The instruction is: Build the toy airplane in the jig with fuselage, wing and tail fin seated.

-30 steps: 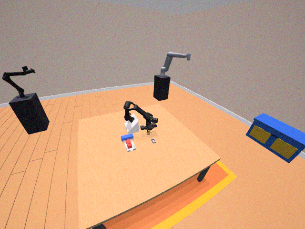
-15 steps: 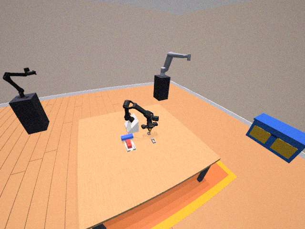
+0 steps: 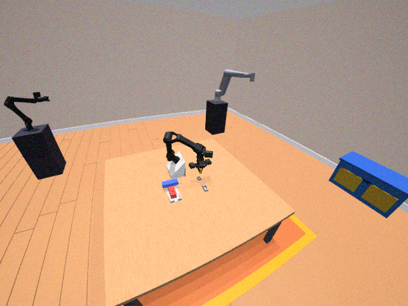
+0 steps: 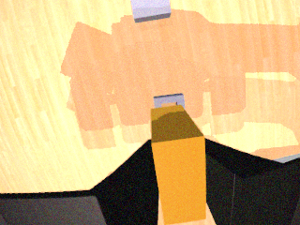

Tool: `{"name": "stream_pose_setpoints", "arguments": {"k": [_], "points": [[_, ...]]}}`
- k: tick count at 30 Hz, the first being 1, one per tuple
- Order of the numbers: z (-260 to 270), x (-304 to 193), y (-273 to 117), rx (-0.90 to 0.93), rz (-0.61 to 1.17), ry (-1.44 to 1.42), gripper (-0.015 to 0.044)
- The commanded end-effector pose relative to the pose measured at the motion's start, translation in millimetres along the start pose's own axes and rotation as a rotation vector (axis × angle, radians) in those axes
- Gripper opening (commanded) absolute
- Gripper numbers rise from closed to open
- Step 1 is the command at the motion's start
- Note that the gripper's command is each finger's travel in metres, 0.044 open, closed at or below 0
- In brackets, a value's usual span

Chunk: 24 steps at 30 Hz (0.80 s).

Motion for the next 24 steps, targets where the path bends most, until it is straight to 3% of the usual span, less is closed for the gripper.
{"name": "stream_pose_setpoints", "arguments": {"k": [1,24], "points": [[-0.4,0.0,-13.9,-0.003,0.010,0.004,0.0000],[-9.4,-0.9,-66.6,-0.037,0.033,-0.004,0.0000]]}}
Point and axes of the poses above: the point midway between the two fingers, 35 mm back from their tips, its own y axis out along the fingers, its own z axis across the jaws, x = y × z, the point moved 10 cm from there along -y, back along the fingers, and after that the axes turned 13 degrees about y, right-handed, at the moved point
